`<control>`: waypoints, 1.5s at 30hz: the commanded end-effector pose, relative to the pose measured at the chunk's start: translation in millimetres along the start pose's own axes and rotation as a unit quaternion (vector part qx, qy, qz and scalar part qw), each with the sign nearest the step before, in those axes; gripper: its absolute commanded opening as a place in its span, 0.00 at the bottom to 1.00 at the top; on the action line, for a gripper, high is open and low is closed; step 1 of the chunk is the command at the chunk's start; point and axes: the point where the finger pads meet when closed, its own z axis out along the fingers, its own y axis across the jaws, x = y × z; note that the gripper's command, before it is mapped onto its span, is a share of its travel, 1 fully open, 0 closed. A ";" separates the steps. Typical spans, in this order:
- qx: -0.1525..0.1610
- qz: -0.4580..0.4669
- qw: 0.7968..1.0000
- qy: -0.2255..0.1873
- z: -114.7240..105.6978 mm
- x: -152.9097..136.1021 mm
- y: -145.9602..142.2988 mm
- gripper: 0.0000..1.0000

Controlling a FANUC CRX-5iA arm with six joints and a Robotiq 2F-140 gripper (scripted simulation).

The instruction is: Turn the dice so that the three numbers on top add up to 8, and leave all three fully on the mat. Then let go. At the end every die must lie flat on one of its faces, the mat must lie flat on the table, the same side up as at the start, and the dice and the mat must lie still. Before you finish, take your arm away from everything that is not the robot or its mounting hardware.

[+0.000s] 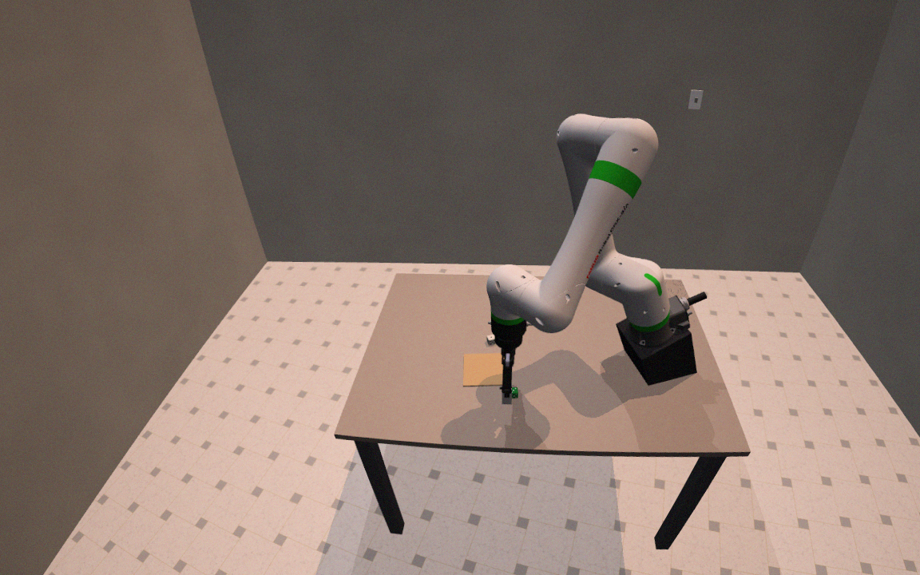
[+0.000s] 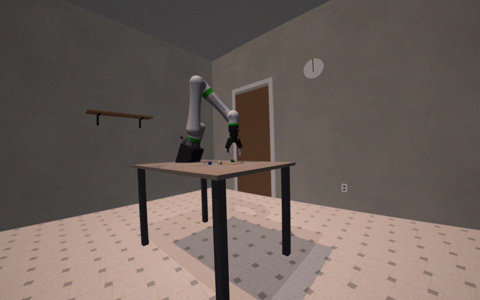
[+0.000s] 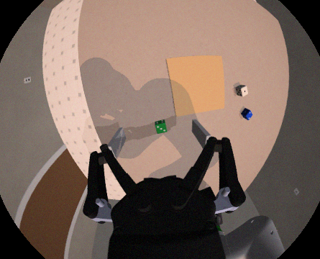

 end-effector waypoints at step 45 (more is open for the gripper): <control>0.000 0.000 1.000 0.000 -50.2 0.2 -0.1 1.00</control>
